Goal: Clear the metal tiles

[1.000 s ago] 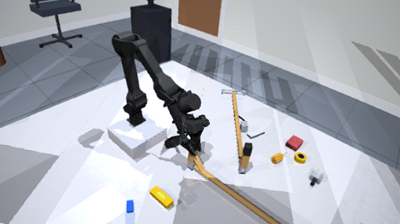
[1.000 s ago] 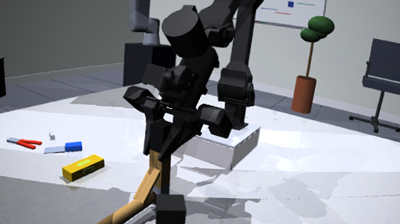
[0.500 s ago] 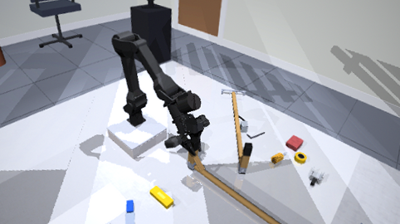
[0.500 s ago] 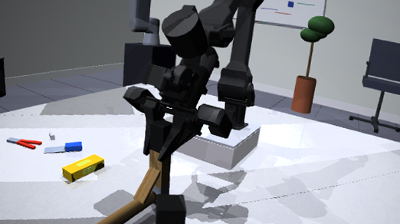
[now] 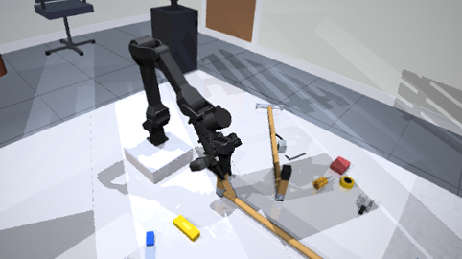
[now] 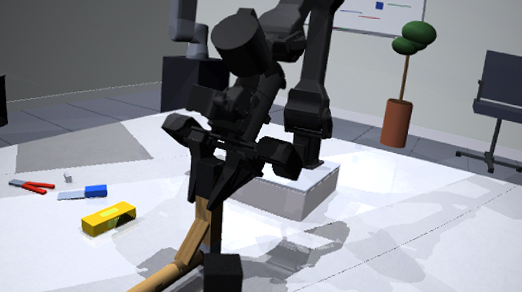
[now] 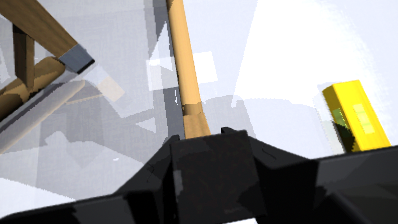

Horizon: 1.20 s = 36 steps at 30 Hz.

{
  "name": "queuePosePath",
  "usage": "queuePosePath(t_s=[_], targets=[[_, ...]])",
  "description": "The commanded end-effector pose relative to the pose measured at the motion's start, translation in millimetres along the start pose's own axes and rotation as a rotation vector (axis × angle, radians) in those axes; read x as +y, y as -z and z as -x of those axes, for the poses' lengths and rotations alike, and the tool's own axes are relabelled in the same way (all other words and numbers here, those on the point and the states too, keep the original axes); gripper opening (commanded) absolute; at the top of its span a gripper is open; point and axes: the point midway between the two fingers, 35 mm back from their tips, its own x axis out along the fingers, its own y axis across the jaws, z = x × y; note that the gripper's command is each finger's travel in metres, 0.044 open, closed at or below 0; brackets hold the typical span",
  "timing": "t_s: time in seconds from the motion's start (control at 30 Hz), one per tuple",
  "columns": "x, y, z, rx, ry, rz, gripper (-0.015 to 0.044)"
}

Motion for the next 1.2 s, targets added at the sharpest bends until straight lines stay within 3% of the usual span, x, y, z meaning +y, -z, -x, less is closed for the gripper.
queuePosePath(t_s=[0.0, 0.33, 0.9, 1.17], targets=[[-1, 1, 0, 0.002, 0.001, -0.001, 0.0000], [-2, 3, -2, 0.002, 0.001, -0.001, 0.0000], [-1, 2, 0, 0.004, 0.000, -0.002, 0.0440], [-1, -12, 18, 0.004, 0.000, -0.002, 0.0440]])
